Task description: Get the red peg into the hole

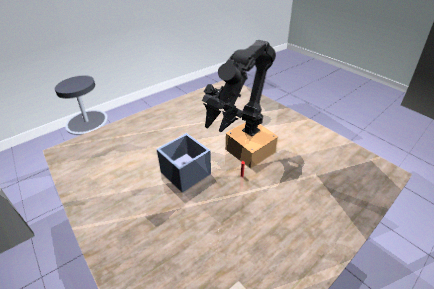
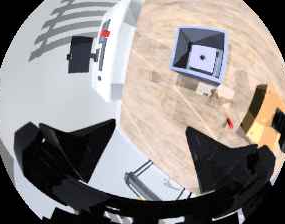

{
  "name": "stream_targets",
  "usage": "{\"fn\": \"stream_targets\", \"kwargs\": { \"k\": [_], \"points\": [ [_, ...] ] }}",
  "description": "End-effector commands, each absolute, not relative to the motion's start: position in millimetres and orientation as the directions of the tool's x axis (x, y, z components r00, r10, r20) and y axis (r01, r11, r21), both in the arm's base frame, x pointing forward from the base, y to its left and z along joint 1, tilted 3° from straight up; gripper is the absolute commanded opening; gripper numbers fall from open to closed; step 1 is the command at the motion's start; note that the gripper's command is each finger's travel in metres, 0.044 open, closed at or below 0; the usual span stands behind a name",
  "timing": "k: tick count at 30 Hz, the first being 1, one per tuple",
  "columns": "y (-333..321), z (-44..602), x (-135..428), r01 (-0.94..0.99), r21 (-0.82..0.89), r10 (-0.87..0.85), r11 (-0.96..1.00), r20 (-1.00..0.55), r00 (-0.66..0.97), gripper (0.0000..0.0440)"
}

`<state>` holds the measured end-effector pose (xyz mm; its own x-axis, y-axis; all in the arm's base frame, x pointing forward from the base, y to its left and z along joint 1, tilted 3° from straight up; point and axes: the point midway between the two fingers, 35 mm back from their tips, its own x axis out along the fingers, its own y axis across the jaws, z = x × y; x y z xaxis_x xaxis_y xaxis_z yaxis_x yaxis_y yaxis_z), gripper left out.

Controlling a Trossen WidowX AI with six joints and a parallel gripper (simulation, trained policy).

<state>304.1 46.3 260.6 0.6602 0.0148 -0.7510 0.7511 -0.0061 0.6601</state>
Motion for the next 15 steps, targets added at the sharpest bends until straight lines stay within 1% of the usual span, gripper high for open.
{"fn": "stream_targets", "kwargs": {
  "k": [1,8,15],
  "points": [
    [63,240,290,0.810,0.585,0.063,-0.035,-0.808,0.586,0.0435],
    [85,210,265,0.893,0.446,0.112,-0.059,-0.886,0.450,0.0435],
    [98,184,241,0.951,0.307,0.124,-0.050,-0.942,0.310,0.0440]
  ]
}}
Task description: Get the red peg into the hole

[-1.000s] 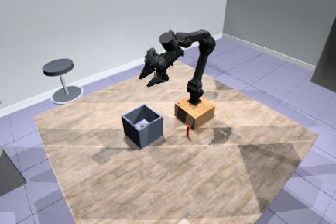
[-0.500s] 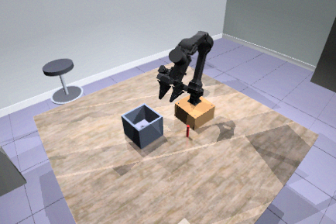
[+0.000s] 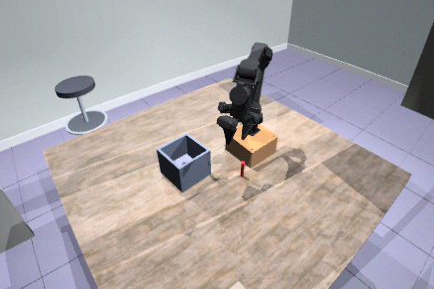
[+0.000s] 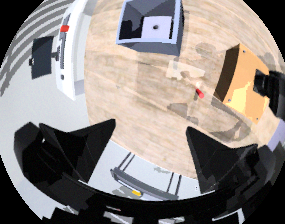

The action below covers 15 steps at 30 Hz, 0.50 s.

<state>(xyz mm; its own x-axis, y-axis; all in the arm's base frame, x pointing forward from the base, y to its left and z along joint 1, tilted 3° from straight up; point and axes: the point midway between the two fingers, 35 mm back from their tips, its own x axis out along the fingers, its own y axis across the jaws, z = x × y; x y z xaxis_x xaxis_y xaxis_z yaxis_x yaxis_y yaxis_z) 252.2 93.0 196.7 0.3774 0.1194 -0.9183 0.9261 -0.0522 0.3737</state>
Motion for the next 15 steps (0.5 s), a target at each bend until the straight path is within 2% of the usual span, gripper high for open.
{"fn": "stream_targets", "kwargs": {
  "k": [1,15],
  "points": [
    [100,181,237,0.957,0.287,0.123,-0.046,-0.949,0.291,0.0440],
    [104,130,201,0.998,0.051,0.056,0.038,-0.997,0.049,0.0440]
  ]
}}
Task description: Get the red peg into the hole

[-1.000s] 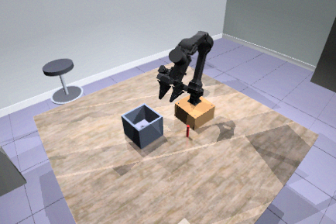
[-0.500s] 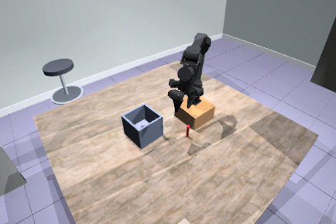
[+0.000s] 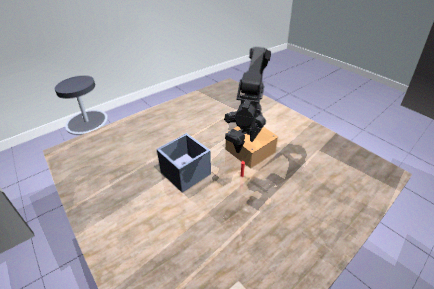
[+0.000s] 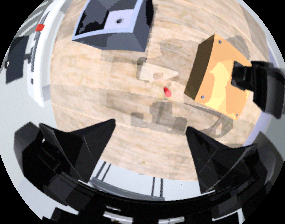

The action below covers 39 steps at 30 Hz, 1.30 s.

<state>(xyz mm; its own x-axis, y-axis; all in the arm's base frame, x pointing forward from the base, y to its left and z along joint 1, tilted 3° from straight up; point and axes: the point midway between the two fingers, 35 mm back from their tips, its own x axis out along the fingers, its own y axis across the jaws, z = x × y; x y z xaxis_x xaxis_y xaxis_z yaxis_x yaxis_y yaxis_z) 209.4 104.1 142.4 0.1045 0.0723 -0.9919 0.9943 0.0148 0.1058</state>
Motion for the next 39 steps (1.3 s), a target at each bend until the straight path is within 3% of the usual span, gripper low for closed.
{"fn": "stream_targets", "kwargs": {
  "k": [1,18,39],
  "points": [
    [104,126,199,0.998,0.038,0.049,0.045,-0.998,0.035,0.0440],
    [95,71,182,0.985,-0.104,-0.063,0.140,-0.993,-0.096,0.0438],
    [84,4,181,0.982,-0.114,-0.134,0.153,-0.987,-0.094,0.0413]
  ]
}}
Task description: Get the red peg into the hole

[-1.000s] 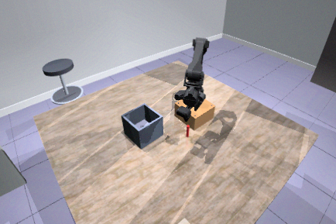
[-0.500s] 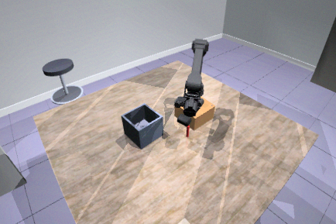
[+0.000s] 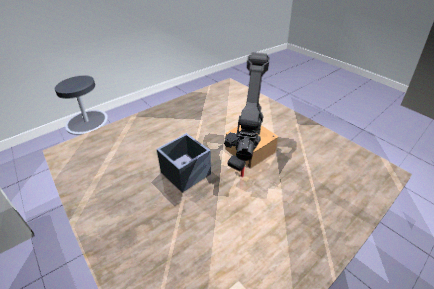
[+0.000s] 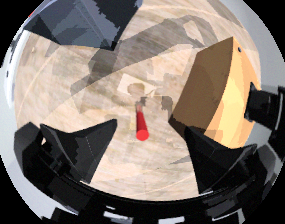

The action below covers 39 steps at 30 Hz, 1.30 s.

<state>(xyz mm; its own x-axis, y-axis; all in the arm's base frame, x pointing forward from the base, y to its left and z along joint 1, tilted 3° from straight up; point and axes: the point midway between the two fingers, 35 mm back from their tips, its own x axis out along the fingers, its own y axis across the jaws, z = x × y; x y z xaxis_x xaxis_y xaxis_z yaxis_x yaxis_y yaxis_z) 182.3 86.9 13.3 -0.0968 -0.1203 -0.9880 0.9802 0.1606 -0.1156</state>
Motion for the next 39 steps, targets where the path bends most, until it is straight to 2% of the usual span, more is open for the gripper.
{"fn": "stream_targets", "kwargs": {
  "k": [1,7,21,23,39],
  "points": [
    [83,1,181,0.982,-0.112,-0.136,0.150,-0.986,-0.092,0.0411],
    [82,-14,180,0.984,-0.108,-0.145,0.139,-0.986,-0.088,0.0374],
    [99,-38,195,0.978,-0.073,-0.100,0.197,-0.994,-0.054,0.0032],
    [101,-40,197,0.976,-0.068,-0.093,0.209,-0.994,-0.049,0.0000],
    [105,-6,222,0.982,0.053,-0.044,0.183,-0.997,0.062,0.0000]
  ]
}}
